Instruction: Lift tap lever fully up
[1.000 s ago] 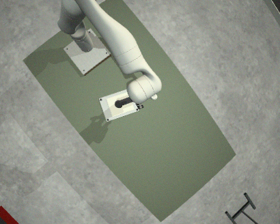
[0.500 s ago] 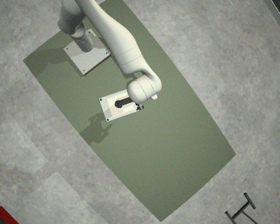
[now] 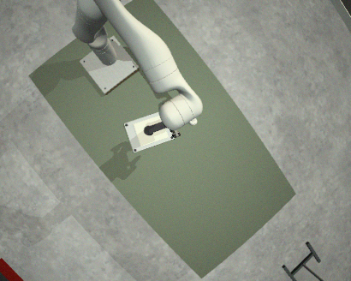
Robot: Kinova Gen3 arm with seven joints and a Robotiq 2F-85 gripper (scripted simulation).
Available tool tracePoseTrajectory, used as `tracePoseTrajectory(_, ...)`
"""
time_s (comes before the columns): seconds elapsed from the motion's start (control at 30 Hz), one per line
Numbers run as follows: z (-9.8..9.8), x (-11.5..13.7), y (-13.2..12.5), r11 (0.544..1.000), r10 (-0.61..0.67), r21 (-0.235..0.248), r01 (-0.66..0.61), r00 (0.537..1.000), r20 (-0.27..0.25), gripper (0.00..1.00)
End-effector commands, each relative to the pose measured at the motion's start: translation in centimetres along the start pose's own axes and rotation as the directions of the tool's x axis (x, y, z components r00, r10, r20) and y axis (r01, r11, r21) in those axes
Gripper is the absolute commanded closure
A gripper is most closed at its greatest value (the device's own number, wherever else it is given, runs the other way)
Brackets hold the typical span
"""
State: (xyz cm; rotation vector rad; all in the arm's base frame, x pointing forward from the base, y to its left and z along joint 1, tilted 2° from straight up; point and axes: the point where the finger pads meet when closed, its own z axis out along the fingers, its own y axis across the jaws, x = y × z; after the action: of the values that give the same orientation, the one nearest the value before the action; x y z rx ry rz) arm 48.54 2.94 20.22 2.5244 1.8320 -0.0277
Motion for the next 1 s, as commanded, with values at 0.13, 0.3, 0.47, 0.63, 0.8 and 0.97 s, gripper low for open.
tracePoseTrajectory(0.13, 0.0, 0.0, 0.0, 1.000, 0.000, -0.001, 0.000, 1.000, -0.001, 0.24)
tracePoseTrajectory(0.3, 0.3, 0.0, 0.0, 1.000, -0.001, 0.000, 0.001, 1.000, 0.000, 0.24)
tracePoseTrajectory(0.47, 0.6, 0.0, 0.0, 1.000, -0.001, 0.000, 0.001, 1.000, 0.000, 0.24)
tracePoseTrajectory(0.63, 1.2, 0.0, 0.0, 1.000, -0.001, 0.000, 0.001, 1.000, 0.000, 0.24)
tracePoseTrajectory(0.8, 1.9, 0.0, 0.1, 1.000, -0.001, 0.000, 0.001, 1.000, 0.000, 0.24)
tracePoseTrajectory(0.97, 2.6, 0.0, 0.1, 1.000, -0.001, 0.000, 0.001, 1.000, 0.000, 0.24)
